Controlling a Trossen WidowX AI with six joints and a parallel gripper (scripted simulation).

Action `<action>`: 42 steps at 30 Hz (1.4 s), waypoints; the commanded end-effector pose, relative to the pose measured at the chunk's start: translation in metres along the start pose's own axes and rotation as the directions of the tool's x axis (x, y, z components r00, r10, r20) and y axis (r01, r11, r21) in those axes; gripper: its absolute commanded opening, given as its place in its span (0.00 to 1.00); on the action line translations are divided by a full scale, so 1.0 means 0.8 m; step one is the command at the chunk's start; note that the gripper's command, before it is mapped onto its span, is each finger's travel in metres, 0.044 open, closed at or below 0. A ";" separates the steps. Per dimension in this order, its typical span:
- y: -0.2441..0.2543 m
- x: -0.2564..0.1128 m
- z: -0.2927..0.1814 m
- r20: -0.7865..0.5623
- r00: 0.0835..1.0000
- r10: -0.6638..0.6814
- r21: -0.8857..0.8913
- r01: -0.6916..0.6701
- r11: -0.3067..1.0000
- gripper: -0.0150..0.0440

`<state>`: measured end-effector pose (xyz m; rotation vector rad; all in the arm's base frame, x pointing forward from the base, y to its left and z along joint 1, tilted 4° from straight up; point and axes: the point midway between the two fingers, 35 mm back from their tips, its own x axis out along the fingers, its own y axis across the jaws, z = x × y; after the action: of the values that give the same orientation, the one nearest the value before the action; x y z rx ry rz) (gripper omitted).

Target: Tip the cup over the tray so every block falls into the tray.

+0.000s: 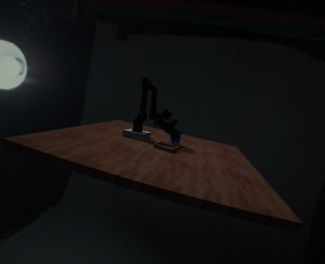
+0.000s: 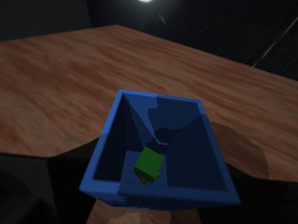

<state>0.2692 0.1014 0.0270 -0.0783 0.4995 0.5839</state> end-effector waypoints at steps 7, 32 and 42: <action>-0.001 -0.009 0.020 0.011 1.000 -0.001 -0.004 0.001 1.000 0.25; -0.050 -0.030 0.040 0.001 0.987 -0.159 0.079 0.159 0.984 0.25; -0.119 -0.060 0.030 -0.037 0.920 -0.391 0.202 0.390 0.898 0.25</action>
<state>0.2935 0.0221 0.0610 -0.0008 0.5243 0.2258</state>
